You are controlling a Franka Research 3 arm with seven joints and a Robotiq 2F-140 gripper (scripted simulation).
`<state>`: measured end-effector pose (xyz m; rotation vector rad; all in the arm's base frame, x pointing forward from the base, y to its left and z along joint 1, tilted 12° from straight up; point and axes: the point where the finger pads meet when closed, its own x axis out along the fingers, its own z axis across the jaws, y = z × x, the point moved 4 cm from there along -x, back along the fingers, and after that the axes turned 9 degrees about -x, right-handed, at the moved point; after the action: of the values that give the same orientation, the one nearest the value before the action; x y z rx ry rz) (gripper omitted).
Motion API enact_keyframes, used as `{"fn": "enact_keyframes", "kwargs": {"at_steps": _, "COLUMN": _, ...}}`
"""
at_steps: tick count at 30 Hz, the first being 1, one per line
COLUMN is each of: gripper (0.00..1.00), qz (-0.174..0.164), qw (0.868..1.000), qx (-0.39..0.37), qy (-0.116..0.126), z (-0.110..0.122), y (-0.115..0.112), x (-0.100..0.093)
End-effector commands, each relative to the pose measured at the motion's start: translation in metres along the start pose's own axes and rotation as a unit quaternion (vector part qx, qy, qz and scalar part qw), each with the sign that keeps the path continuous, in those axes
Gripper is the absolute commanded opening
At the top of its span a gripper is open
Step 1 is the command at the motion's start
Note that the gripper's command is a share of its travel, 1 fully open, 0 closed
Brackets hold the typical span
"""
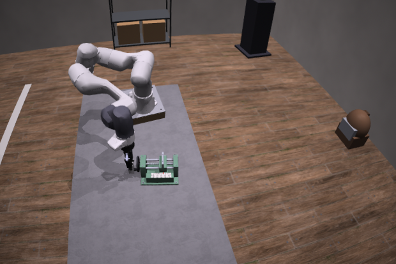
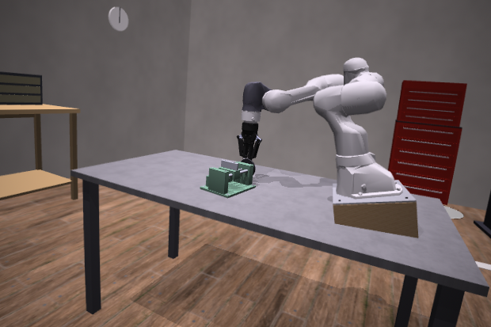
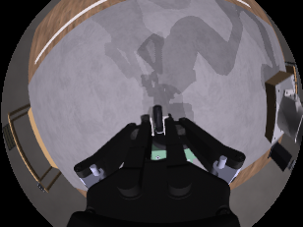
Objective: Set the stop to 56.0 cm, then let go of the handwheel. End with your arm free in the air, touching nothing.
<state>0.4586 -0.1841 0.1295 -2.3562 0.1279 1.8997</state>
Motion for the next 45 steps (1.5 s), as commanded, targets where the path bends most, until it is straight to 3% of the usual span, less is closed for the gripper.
{"fn": "enact_keyframes", "kwargs": {"at_steps": 1, "gripper": 0.04, "qz": 0.0, "qw": 1.0, "qx": 0.002, "qy": -0.001, "z": 0.006, "y": -0.002, "x": 0.008}}
{"fn": "enact_keyframes", "kwargs": {"at_steps": 20, "gripper": 0.04, "qz": 0.0, "qw": 1.0, "qx": 0.002, "qy": -0.001, "z": 0.031, "y": -0.006, "x": 0.015}}
{"fn": "enact_keyframes", "kwargs": {"at_steps": 45, "gripper": 0.04, "qz": 0.0, "qw": 1.0, "qx": 0.002, "qy": -0.001, "z": 0.052, "y": -0.009, "x": 0.0}}
